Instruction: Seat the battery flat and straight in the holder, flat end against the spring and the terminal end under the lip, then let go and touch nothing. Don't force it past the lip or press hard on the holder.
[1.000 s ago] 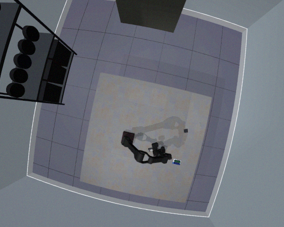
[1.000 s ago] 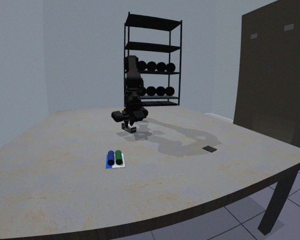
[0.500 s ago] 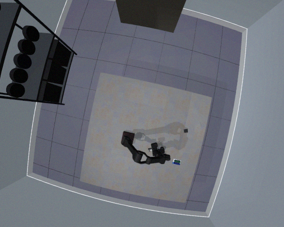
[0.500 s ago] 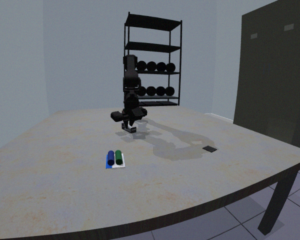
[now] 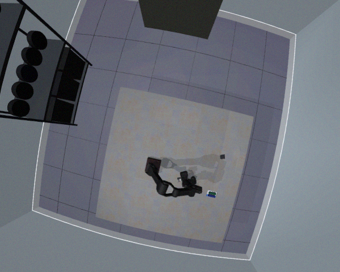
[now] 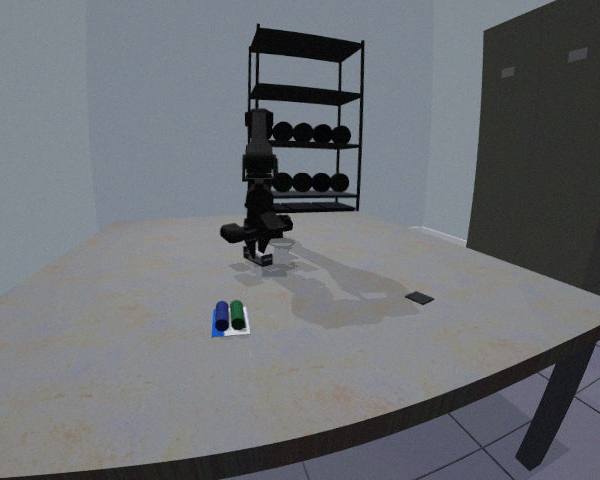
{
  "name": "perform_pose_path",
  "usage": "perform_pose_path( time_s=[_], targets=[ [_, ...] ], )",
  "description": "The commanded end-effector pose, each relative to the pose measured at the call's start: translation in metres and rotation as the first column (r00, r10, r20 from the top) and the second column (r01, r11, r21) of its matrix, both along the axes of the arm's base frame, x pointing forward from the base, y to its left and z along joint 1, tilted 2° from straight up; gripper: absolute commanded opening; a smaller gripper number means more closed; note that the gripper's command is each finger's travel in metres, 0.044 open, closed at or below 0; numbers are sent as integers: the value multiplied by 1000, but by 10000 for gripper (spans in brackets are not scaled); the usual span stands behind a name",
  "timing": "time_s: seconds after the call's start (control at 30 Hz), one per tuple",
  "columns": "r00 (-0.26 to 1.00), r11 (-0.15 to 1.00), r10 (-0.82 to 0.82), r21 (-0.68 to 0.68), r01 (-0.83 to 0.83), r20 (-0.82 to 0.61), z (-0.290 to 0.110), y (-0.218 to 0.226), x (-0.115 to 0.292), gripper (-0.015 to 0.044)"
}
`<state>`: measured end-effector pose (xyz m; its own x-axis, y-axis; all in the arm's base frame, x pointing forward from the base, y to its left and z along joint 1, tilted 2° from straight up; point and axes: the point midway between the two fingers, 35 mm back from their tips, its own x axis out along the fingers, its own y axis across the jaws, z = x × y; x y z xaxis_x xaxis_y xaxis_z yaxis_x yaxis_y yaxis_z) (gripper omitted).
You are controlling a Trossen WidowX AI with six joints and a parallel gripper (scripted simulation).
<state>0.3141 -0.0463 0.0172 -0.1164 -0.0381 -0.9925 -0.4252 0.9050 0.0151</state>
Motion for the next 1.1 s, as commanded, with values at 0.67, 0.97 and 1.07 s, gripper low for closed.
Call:
perform_pose_path(
  time_s=[0.67, 0.97, 1.07],
  targets=[
    [998, 1000, 15, 23, -16, 55, 0, 1, -1, 67],
    [999, 1000, 15, 18, -16, 49, -2, -3, -9, 67],
    [999, 1000, 15, 18, -16, 49, -2, -4, -11, 67]
  ],
)
